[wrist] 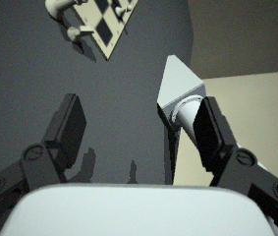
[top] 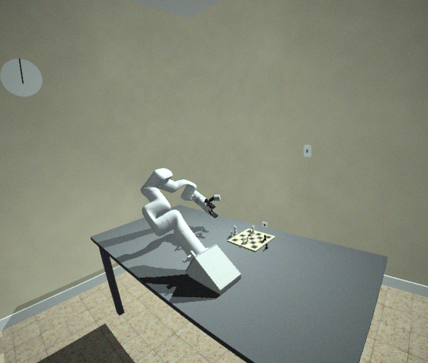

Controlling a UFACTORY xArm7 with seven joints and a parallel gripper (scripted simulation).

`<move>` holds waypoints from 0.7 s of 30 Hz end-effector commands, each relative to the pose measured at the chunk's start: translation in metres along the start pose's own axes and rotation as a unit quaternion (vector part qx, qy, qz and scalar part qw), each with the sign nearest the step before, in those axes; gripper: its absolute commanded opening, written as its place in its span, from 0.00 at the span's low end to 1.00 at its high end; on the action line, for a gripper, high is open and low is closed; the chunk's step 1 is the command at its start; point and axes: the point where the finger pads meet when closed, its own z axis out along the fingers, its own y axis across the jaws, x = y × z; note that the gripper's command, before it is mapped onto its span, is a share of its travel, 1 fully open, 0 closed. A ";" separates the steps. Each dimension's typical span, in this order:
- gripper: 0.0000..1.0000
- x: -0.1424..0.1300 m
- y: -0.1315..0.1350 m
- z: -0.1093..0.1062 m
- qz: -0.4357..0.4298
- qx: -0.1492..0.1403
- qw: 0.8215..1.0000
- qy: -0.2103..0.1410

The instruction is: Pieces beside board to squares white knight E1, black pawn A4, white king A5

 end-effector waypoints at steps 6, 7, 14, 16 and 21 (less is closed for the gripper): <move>1.00 -0.003 -0.007 -0.007 0.051 -0.024 0.998 0.011; 1.00 -0.003 -0.007 -0.007 0.051 -0.024 0.998 0.011; 1.00 -0.006 -0.014 -0.014 0.105 -0.046 0.993 0.026; 1.00 -0.006 -0.014 -0.014 0.105 -0.046 0.993 0.026; 1.00 -0.006 -0.014 -0.014 0.105 -0.046 0.993 0.026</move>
